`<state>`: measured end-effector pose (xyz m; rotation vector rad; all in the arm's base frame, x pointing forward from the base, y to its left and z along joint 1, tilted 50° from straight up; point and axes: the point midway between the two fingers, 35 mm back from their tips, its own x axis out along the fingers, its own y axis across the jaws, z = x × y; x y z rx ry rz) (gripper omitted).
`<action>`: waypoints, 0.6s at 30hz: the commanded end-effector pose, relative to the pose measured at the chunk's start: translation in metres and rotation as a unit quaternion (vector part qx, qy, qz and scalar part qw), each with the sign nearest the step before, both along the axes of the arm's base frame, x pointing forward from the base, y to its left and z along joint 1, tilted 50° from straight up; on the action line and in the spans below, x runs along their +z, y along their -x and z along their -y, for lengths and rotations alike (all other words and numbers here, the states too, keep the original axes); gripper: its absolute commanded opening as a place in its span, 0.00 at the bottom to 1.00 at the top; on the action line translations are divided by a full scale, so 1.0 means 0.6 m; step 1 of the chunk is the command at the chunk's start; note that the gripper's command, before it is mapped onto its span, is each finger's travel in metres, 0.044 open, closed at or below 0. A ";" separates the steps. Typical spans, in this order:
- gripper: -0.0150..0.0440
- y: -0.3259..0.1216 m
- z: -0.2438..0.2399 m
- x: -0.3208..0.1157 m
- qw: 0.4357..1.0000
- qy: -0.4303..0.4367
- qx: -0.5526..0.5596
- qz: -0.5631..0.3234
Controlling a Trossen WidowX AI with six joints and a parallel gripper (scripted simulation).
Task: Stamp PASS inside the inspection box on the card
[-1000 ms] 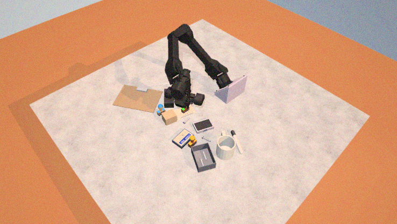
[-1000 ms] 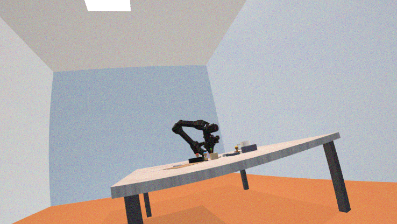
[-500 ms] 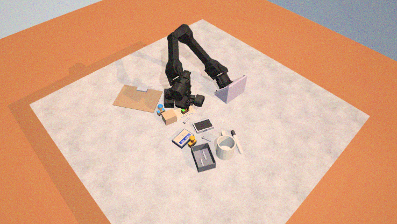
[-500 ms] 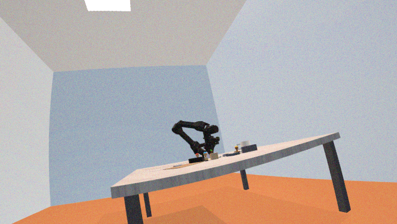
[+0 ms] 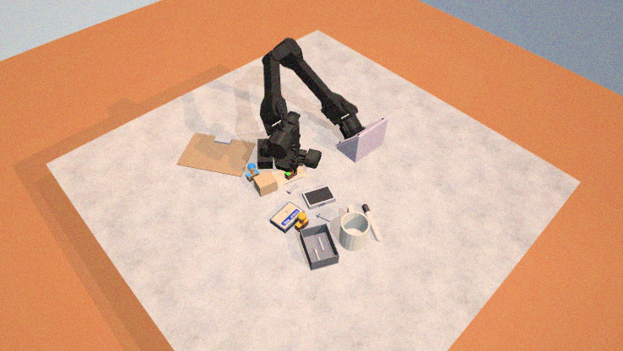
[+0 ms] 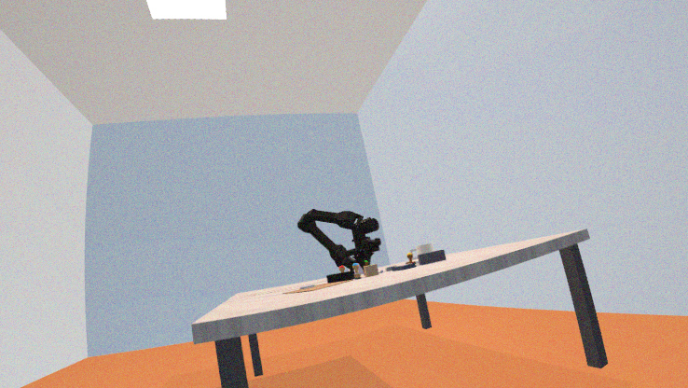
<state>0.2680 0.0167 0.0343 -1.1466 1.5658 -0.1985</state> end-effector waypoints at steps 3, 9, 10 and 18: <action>0.25 -0.001 0.002 -0.001 1.000 0.002 0.002 -0.001; 0.25 -0.001 0.004 -0.002 1.000 0.002 0.002 -0.001; 0.25 -0.001 0.004 -0.002 1.000 0.002 0.002 -0.001; 0.25 -0.001 0.006 -0.003 1.000 0.002 0.002 -0.001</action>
